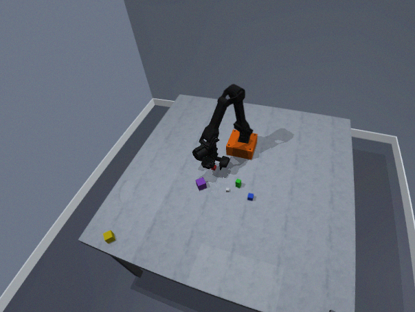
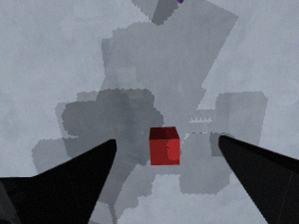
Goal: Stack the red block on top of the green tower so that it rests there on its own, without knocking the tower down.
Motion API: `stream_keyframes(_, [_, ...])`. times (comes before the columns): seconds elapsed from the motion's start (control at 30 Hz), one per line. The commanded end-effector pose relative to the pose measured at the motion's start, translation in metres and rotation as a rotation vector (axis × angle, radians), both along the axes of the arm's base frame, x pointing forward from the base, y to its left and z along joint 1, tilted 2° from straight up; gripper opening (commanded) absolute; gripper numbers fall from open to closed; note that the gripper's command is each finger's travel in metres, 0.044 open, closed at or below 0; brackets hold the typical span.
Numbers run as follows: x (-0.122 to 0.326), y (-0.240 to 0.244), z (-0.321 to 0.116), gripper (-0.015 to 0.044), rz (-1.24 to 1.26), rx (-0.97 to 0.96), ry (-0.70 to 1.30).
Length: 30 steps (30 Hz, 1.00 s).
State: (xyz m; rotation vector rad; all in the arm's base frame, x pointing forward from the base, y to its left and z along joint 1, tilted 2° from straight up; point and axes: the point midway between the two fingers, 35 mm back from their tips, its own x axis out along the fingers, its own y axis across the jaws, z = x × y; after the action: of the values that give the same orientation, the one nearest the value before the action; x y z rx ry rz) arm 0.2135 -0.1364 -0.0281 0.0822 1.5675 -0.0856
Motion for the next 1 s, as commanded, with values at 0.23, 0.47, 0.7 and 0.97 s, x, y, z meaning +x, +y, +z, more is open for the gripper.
stream_keyframes(0.23, [-0.0018,0.0021,-0.0035,0.0440,-0.003,0.007,0.004])
stream_keyframes(0.47, [-0.0018,0.0022,-0.0028,0.0414,0.000,0.003,0.005])
stream_keyframes(0.7, [-0.0018,0.0022,-0.0028,0.0230,0.000,0.003,0.005])
stream_keyframes(0.97, [-0.0018,0.0022,-0.0028,0.0059,0.000,0.003,0.005])
